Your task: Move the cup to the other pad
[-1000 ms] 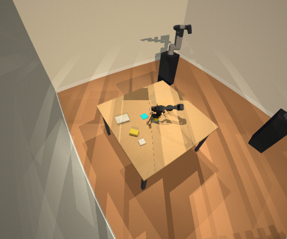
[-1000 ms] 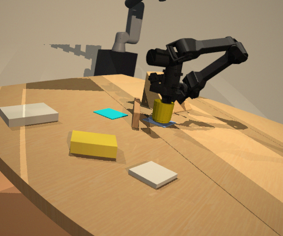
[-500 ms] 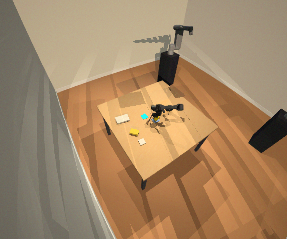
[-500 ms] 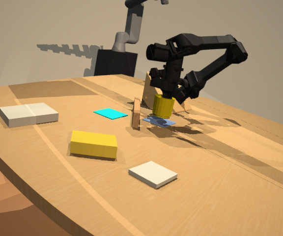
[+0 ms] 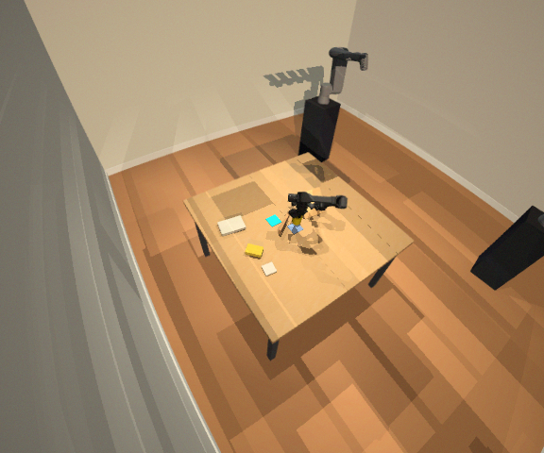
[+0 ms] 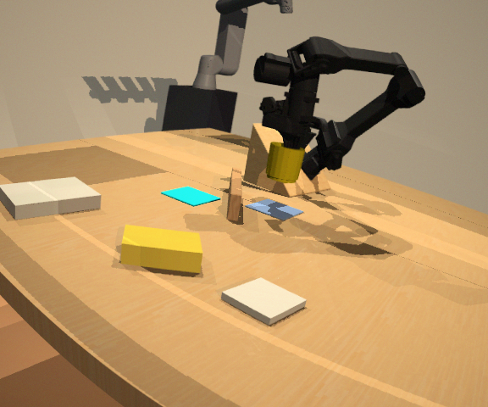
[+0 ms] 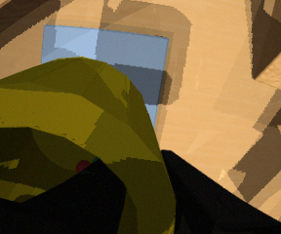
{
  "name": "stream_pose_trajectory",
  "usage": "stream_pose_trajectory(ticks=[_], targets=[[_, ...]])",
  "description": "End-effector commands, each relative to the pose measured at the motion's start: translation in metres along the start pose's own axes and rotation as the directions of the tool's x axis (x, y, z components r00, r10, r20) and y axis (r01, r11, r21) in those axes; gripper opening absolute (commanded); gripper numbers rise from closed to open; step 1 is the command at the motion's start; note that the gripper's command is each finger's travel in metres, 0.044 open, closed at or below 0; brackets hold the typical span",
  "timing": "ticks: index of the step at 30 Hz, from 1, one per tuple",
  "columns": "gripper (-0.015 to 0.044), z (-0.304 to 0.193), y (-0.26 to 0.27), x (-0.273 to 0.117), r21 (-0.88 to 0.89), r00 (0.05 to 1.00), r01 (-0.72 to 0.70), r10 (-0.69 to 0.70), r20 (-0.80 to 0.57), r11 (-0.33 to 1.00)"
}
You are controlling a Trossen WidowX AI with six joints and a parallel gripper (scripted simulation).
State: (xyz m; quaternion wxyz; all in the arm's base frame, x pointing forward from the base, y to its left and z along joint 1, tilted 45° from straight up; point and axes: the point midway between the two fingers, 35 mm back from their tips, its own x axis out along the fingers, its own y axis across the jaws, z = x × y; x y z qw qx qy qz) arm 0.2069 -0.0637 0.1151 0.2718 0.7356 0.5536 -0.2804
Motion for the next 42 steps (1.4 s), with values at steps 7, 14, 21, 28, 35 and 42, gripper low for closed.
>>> stream_pose_trajectory(ticks=[7, 14, 21, 28, 35, 42], targets=[[0.0000, 0.000, 0.000, -0.009, 0.001, 1.000, -0.002, 0.002, -0.001, 1.000], [0.0000, 0.000, 0.000, -0.009, 0.001, 1.000, -0.002, 0.002, -0.001, 1.000], [0.0000, 0.001, 0.000, -0.009, 0.001, 1.000, -0.002, 0.002, -0.001, 1.000], [0.0000, 0.009, 0.006, -0.010, -0.001, 1.000, -0.002, 0.002, 0.000, 1.000], [0.0000, 0.020, 0.014, -0.010, -0.003, 1.000, -0.001, 0.001, 0.000, 1.000], [0.0000, 0.030, 0.021, -0.011, -0.004, 1.000, -0.001, 0.001, 0.001, 1.000]])
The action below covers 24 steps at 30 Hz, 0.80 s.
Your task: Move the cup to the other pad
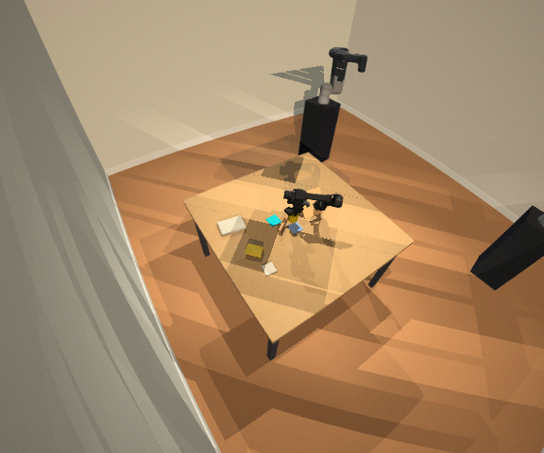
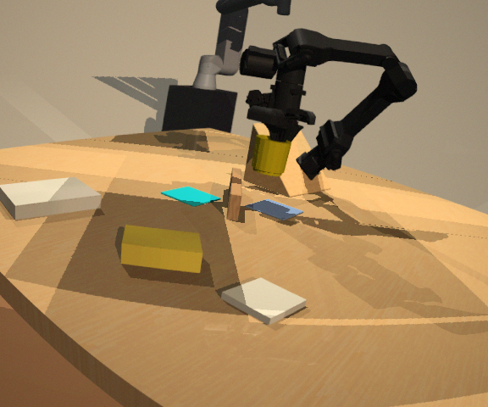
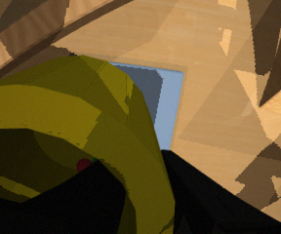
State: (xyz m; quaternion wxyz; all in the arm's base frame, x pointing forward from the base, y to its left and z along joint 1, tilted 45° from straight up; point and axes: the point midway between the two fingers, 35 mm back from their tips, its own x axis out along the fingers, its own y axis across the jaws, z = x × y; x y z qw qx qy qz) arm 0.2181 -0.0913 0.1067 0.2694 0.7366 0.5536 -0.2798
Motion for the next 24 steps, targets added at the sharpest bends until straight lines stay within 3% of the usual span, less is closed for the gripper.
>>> stream_pose_trajectory(ticks=[1, 24], targets=[[0.0000, 0.007, 0.006, -0.001, -0.008, 1.000, -0.001, 0.001, 0.005, 1.000], [0.0000, 0.041, 0.029, -0.003, -0.010, 1.000, -0.002, 0.002, 0.007, 1.000]])
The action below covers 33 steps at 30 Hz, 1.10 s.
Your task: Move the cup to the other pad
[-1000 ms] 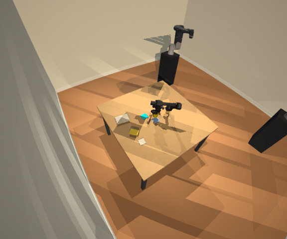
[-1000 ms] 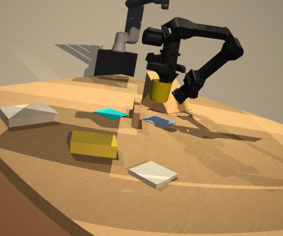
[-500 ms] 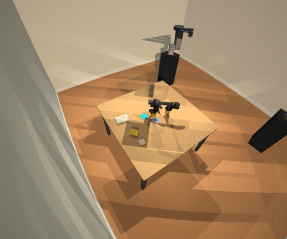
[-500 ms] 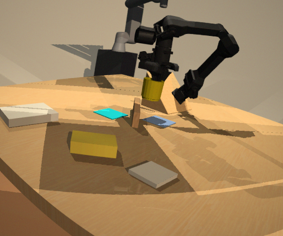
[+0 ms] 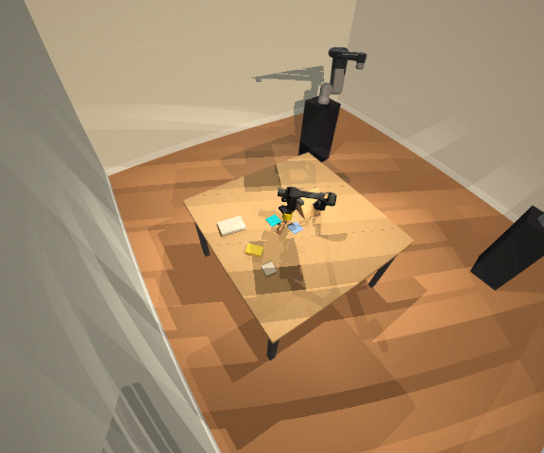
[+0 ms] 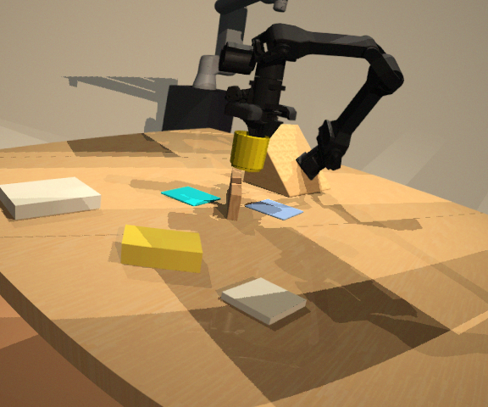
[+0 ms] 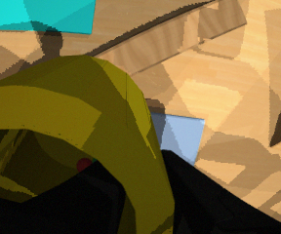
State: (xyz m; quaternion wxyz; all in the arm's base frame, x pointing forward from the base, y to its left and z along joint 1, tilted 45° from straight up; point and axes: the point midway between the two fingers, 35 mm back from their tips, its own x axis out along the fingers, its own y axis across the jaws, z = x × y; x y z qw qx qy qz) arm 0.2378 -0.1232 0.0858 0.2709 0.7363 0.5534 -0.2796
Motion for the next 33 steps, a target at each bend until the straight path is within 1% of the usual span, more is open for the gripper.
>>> stream_pose_trajectory(ticks=[1, 33], targets=[[0.0000, 0.007, 0.005, -0.001, -0.008, 1.000, -0.001, 0.001, 0.005, 1.000], [0.0000, 0.057, 0.040, -0.004, -0.010, 1.000, -0.003, 0.003, 0.008, 1.000]])
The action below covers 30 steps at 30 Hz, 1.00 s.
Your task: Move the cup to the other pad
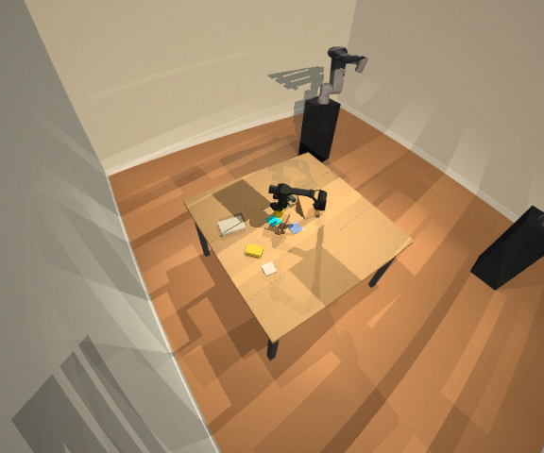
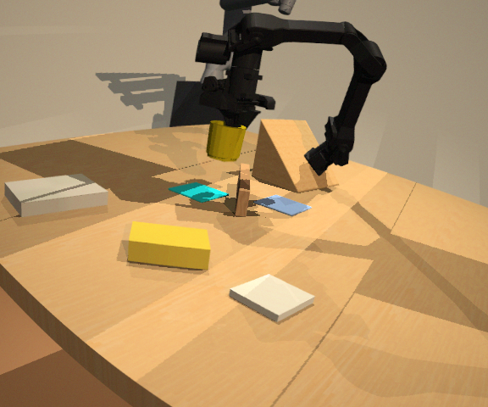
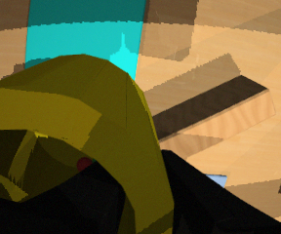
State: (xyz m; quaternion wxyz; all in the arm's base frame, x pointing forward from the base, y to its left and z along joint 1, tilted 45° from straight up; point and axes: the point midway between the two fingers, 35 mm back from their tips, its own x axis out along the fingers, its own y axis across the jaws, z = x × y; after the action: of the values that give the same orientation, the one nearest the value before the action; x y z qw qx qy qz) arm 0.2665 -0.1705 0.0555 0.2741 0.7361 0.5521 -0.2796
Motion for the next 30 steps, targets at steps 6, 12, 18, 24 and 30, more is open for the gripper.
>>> stream_pose_trajectory(ticks=[6, 12, 18, 24, 30], targets=[[0.0000, 0.014, 0.010, -0.002, -0.006, 1.000, 0.000, 0.000, 0.004, 1.000], [0.0000, 0.023, 0.015, -0.002, -0.006, 1.000, 0.000, 0.000, 0.004, 1.000], [0.0000, 0.027, 0.018, -0.001, -0.007, 1.000, 0.000, 0.000, 0.004, 1.000], [0.0000, 0.028, 0.018, 0.005, -0.007, 1.000, 0.000, 0.000, 0.004, 1.000], [0.0000, 0.028, 0.019, 0.013, -0.007, 1.000, 0.000, 0.000, 0.004, 1.000]])
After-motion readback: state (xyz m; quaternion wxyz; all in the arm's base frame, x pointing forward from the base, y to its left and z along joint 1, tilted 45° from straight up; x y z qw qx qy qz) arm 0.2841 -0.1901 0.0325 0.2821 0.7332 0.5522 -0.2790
